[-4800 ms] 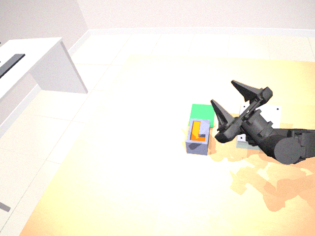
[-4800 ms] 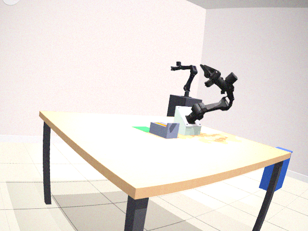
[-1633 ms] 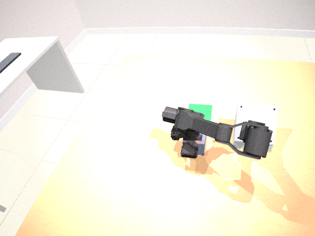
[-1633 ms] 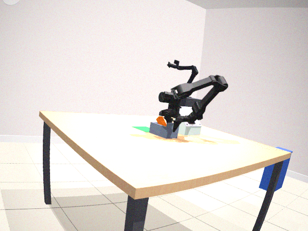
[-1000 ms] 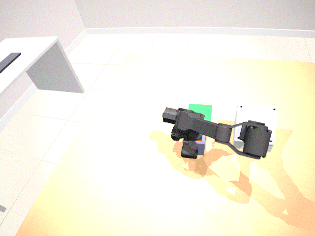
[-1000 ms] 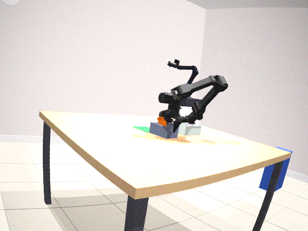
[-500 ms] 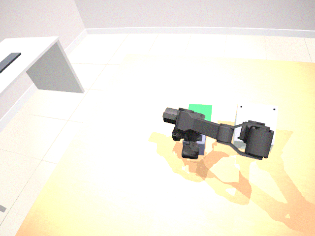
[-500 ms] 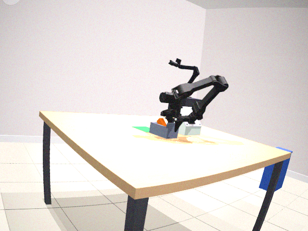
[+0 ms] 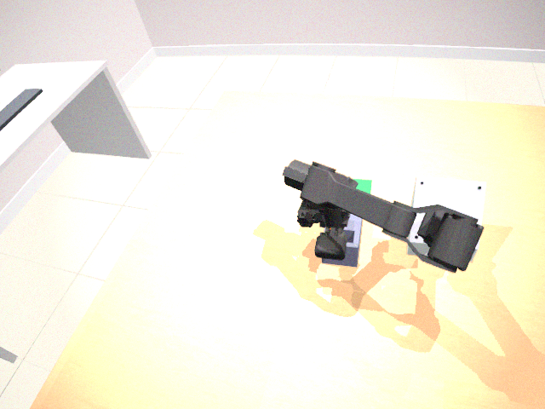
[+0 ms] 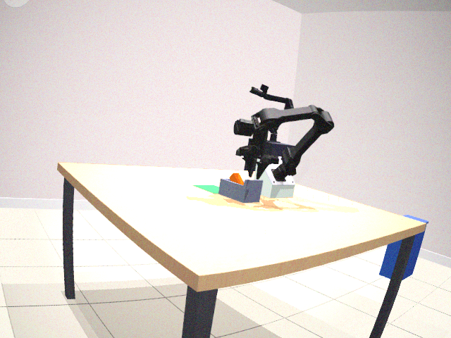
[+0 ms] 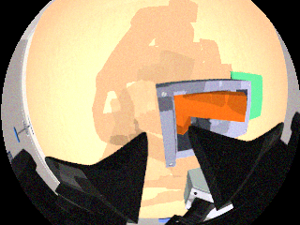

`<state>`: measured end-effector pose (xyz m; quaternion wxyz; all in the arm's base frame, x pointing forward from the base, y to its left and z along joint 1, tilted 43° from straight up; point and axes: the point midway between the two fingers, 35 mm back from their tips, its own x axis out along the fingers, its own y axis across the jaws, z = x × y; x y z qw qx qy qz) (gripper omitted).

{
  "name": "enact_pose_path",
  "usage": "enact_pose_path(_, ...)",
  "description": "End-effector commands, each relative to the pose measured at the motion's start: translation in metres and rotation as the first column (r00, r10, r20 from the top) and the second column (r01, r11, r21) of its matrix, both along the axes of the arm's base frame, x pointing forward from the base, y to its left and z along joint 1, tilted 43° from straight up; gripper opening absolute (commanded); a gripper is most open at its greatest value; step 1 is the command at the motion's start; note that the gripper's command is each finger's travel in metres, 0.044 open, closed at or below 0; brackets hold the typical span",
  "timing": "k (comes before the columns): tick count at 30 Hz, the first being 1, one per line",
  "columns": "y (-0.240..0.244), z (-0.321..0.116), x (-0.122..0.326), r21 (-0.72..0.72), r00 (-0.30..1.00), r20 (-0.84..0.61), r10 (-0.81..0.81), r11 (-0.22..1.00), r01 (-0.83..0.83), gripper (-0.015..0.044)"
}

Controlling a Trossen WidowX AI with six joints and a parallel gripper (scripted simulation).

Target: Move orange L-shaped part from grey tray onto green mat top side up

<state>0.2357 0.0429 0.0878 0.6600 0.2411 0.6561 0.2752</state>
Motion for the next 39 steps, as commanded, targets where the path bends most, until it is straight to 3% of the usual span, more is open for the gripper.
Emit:
enact_pose_path(1,-0.0357,0.0305,-0.0005,0.000,1.000,0.005,0.000,1.000,0.000,0.0180)
enact_pose_path(35,-0.0339,0.0305,-0.0023,0.006,1.000,0.003,-0.004,1.000,0.003,0.0180)
enact_pose_path(39,-0.0403,0.0255,0.0005,-0.006,0.985,-0.115,-0.131,0.991,0.131,0.0280)
